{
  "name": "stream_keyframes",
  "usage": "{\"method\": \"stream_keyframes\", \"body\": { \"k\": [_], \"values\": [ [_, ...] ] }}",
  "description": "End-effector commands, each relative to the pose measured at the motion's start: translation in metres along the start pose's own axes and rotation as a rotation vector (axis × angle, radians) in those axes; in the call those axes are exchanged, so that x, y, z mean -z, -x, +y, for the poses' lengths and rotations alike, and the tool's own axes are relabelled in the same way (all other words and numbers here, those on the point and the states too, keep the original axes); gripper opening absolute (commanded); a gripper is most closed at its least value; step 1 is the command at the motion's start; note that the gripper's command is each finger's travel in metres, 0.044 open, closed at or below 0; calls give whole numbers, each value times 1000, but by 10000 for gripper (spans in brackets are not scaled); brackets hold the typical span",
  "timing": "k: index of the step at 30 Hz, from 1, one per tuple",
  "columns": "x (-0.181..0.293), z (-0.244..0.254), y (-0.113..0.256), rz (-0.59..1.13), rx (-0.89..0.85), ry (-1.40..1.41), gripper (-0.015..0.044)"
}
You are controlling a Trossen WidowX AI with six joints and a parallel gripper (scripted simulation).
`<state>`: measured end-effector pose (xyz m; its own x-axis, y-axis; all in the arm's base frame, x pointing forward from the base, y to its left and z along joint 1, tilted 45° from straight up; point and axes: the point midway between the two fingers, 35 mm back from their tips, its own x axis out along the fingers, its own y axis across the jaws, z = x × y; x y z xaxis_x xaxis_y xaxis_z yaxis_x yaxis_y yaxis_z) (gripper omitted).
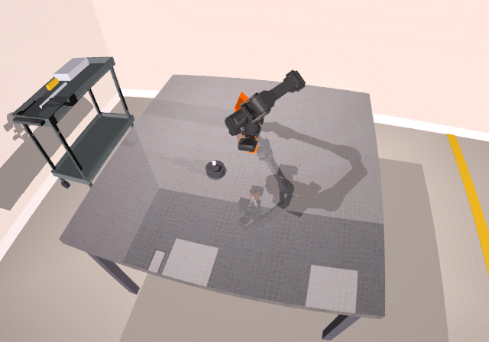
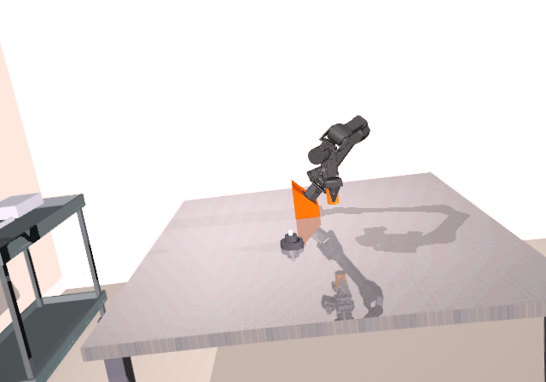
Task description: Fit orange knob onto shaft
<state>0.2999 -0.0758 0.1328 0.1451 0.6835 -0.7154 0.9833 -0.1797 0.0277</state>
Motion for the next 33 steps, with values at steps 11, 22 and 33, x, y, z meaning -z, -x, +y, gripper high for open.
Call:
{"method": "stream_keyframes", "body": {
  "k": [11,22,33],
  "values": [
    [4,-14,20,1,-220,-7,0],
    [9,-27,40,1,-420,-12,0],
    [13,-40,60,0,-625,-18,0]
  ]
}}
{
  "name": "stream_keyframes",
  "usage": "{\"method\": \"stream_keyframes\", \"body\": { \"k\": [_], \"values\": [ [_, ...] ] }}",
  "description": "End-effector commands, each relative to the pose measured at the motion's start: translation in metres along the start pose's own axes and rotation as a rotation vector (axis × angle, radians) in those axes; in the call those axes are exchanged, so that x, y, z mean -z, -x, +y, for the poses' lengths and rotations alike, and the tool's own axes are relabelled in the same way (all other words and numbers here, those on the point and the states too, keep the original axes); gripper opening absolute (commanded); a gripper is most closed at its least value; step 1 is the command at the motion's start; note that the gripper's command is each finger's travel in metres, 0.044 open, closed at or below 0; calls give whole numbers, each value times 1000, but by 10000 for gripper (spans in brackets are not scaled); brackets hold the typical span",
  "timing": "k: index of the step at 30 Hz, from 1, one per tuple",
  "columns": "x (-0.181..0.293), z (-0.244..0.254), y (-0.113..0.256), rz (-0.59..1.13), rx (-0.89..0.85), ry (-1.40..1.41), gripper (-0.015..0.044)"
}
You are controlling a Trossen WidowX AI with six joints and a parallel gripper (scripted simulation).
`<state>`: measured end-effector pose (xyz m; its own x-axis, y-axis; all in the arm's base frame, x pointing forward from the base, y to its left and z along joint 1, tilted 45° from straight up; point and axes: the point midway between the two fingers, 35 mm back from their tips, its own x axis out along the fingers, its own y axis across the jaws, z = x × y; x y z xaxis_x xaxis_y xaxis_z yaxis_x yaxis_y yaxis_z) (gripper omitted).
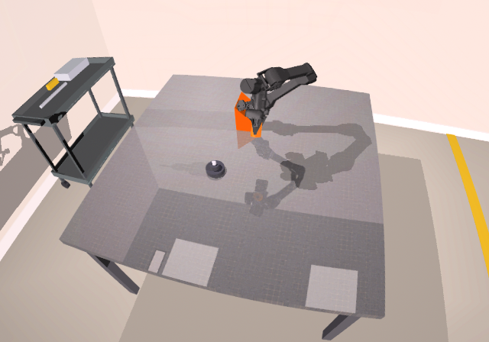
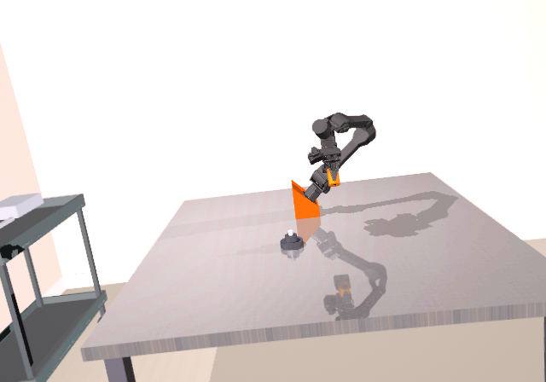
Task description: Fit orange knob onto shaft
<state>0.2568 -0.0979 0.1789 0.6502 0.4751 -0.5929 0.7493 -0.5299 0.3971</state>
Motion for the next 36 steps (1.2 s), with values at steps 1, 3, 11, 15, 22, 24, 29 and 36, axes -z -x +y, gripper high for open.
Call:
{"method": "stream_keyframes", "body": {
  "k": [1,3,11,15,22,24,29,36],
  "values": [
    [2,1,9,2,-76,-2,0],
    [2,1,13,1,-114,-3,0],
    [6,0,31,2,-262,-4,0],
    [8,-2,39,3,-331,-1,0],
    [9,-3,43,5,-375,2,0],
    [9,-3,43,4,-384,2,0],
    [9,-5,42,4,-429,2,0],
    [9,-7,41,6,-463,-1,0]
  ]
}}
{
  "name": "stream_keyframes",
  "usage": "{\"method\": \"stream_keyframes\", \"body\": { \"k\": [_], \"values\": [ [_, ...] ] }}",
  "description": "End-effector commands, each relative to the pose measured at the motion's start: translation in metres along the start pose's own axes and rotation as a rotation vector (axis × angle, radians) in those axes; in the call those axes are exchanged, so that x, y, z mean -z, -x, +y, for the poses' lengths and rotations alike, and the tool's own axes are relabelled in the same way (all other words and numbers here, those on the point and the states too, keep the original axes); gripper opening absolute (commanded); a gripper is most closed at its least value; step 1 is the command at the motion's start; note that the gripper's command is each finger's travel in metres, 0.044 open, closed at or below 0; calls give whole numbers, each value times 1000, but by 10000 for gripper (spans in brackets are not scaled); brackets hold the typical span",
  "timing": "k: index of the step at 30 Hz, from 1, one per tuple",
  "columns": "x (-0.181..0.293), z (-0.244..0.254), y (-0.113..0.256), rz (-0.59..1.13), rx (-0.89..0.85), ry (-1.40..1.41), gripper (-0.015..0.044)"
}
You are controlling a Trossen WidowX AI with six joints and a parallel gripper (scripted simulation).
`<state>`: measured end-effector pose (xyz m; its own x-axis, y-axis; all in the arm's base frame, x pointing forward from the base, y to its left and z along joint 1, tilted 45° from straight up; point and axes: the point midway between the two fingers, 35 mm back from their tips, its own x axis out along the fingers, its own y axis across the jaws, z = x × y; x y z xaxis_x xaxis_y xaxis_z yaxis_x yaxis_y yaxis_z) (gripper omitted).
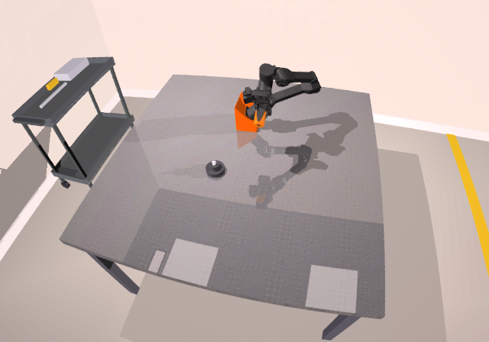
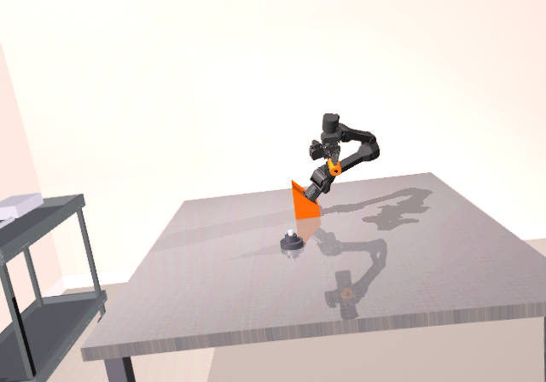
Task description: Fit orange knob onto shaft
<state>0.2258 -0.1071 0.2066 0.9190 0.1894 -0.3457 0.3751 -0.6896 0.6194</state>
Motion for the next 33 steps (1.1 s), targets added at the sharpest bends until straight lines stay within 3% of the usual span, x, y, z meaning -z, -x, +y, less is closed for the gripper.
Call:
{"method": "stream_keyframes", "body": {
  "k": [1,33],
  "values": [
    [0,1,0,-1,5,1,0],
    [0,-2,-2,-1,3,2,0]
  ]
}}
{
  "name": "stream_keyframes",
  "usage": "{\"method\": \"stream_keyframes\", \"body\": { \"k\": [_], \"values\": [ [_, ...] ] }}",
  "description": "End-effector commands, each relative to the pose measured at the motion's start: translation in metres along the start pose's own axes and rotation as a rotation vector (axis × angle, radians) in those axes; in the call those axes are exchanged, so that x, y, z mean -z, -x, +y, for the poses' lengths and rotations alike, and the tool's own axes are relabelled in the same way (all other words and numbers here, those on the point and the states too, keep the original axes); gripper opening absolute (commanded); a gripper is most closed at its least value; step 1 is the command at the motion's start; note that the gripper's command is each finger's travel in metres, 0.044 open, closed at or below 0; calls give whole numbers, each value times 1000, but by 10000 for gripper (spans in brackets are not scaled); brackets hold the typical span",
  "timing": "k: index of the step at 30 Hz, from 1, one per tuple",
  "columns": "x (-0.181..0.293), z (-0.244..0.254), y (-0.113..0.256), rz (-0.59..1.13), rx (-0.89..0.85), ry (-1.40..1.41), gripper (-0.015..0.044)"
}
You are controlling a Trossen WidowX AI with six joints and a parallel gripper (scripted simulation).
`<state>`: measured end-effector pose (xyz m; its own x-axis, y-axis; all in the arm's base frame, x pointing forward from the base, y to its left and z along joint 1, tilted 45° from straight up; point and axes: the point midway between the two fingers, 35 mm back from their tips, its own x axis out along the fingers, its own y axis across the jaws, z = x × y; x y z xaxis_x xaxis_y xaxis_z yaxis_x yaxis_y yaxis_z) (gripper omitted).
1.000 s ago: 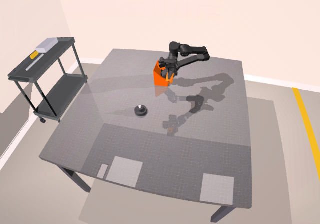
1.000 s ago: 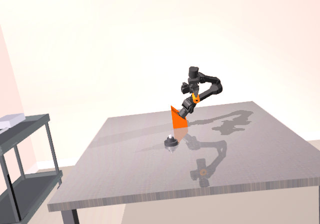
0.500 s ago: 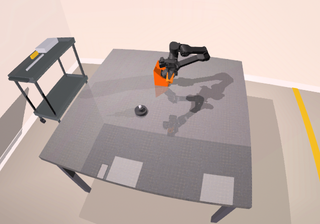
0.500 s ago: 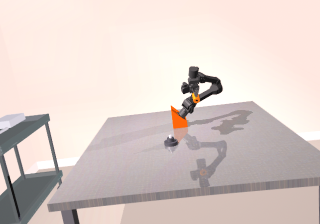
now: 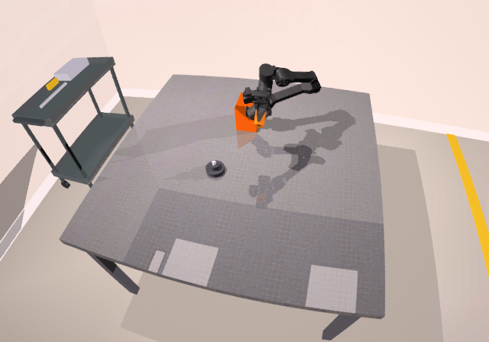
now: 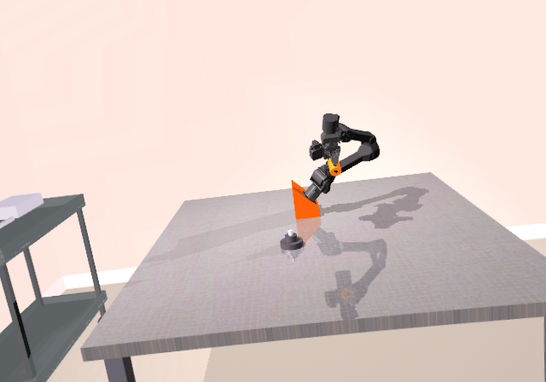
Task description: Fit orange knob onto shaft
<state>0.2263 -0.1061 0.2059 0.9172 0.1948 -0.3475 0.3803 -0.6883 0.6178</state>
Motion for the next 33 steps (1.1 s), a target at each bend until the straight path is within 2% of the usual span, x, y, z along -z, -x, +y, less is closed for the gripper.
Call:
{"method": "stream_keyframes", "body": {
  "k": [1,33],
  "values": [
    [0,-2,-2,-4,3,2,0],
    [-1,-36,-43,-11,614,0,0]
  ]
}}
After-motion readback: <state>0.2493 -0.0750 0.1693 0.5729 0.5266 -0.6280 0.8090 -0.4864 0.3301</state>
